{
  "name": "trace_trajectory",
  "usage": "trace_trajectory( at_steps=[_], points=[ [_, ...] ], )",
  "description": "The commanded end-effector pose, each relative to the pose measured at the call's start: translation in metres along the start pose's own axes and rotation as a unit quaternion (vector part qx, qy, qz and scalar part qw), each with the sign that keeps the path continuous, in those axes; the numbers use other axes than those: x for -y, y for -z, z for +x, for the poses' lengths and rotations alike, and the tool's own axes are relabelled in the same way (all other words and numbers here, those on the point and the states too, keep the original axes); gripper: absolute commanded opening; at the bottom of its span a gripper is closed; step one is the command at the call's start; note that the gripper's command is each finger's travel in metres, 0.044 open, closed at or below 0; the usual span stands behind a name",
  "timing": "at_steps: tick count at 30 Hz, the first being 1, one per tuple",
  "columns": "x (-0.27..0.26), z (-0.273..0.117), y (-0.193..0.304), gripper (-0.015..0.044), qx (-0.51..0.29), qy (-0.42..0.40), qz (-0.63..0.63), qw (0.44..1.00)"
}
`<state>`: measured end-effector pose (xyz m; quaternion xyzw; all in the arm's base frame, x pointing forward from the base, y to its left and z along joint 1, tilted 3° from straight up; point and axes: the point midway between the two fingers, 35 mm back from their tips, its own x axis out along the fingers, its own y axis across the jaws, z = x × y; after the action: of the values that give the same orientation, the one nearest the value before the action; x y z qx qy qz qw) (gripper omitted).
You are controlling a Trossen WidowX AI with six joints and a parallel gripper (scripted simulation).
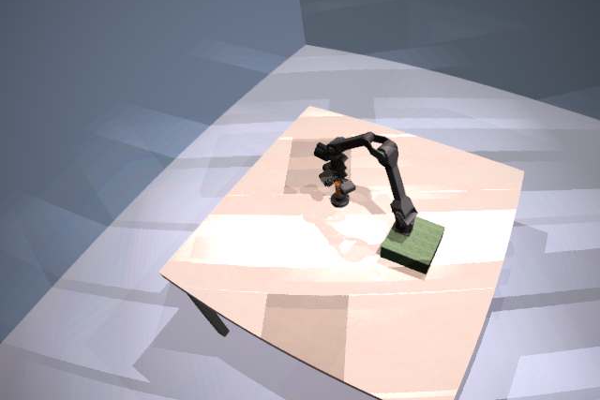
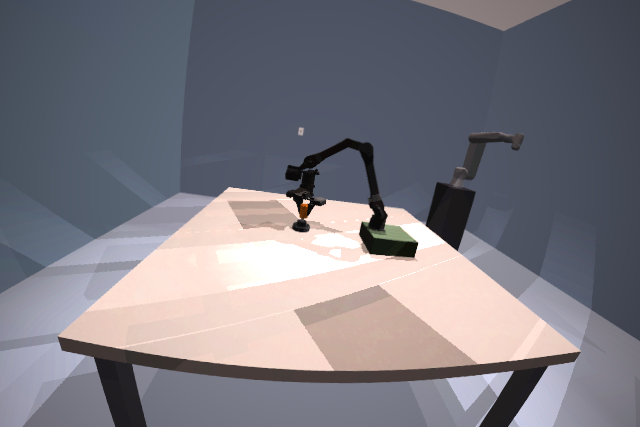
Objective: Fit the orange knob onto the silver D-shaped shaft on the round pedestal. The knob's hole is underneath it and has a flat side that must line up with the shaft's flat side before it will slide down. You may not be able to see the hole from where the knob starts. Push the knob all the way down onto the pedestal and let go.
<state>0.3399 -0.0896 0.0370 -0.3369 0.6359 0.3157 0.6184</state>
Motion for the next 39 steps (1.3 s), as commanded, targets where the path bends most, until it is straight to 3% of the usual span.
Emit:
trace_trajectory(
  at_steps=[1, 25, 32, 39],
  points=[
    [0.0019, -0.0032, -0.0005, 0.0000, 0.000, 0.005, -0.024, 1.000],
    [0.0016, 0.0013, -0.0006, 0.0000, 0.000, 0.004, -0.024, 1.000],
    [-0.0010, -0.0025, 0.0006, 0.0000, 0.000, 0.004, -0.124, 0.992],
    [-0.0012, -0.0034, 0.0007, 0.0000, 0.000, 0.004, -0.129, 0.992]
  ],
)
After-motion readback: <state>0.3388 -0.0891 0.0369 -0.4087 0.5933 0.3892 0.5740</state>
